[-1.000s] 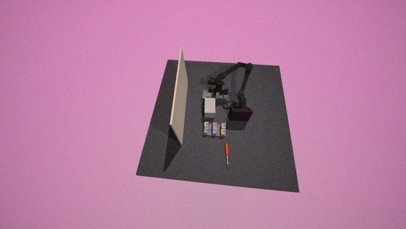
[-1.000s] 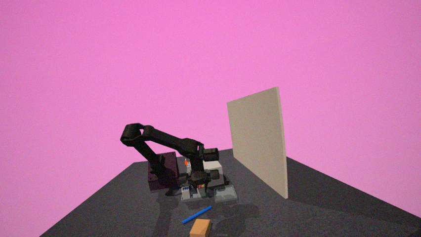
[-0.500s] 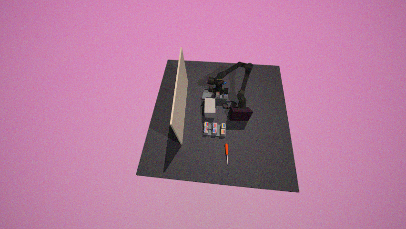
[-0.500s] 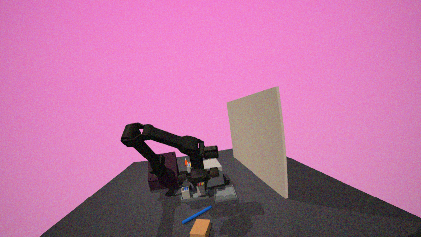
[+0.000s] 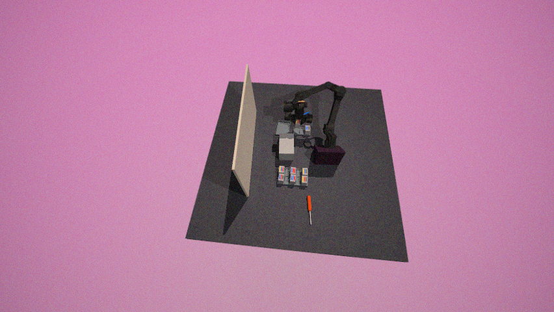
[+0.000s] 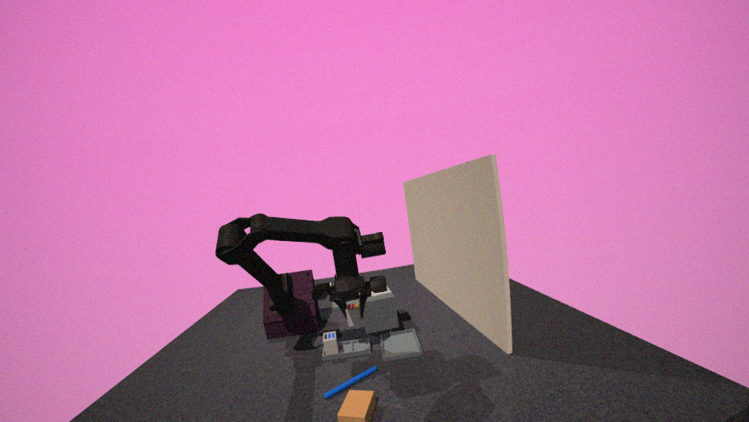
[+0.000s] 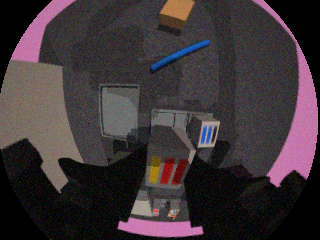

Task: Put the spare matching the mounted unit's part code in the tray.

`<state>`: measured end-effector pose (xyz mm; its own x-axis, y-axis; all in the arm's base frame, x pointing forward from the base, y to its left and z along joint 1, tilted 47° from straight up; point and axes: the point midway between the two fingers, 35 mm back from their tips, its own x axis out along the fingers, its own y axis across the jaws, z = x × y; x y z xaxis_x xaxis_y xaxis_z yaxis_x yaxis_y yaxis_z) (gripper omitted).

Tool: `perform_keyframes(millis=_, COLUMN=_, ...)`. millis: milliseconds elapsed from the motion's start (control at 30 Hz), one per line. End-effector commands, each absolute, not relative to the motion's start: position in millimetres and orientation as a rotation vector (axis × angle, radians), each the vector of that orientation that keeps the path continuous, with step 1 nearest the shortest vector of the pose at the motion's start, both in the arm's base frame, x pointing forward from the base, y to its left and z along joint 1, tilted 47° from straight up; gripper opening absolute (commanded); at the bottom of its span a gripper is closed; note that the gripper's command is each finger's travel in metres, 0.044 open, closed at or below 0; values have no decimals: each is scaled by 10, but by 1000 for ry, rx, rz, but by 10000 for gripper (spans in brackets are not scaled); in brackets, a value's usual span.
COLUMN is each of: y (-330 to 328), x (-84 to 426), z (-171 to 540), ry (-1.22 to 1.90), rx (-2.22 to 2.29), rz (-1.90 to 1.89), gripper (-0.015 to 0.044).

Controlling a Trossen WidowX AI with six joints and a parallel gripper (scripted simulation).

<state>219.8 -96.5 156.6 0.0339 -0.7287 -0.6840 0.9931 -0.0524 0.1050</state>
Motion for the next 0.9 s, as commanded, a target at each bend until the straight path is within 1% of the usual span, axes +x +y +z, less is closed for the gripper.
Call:
perform_keyframes(millis=0, y=-927, x=2190, z=1618, ry=489, rx=685, rz=-1500, gripper=0)
perform_keyframes(millis=133, y=-923, x=2193, z=1601, ry=498, rx=684, rz=-1499, gripper=0)
perform_keyframes(millis=533, y=-503, x=2220, z=1896, ry=494, rx=686, rz=-1500, gripper=0)
perform_keyframes(millis=700, y=-481, x=2225, z=1915, ry=493, rx=685, rz=-1500, gripper=0)
perform_keyframes(millis=867, y=-489, x=2394, z=1972, ry=493, rx=687, rz=-1499, gripper=0)
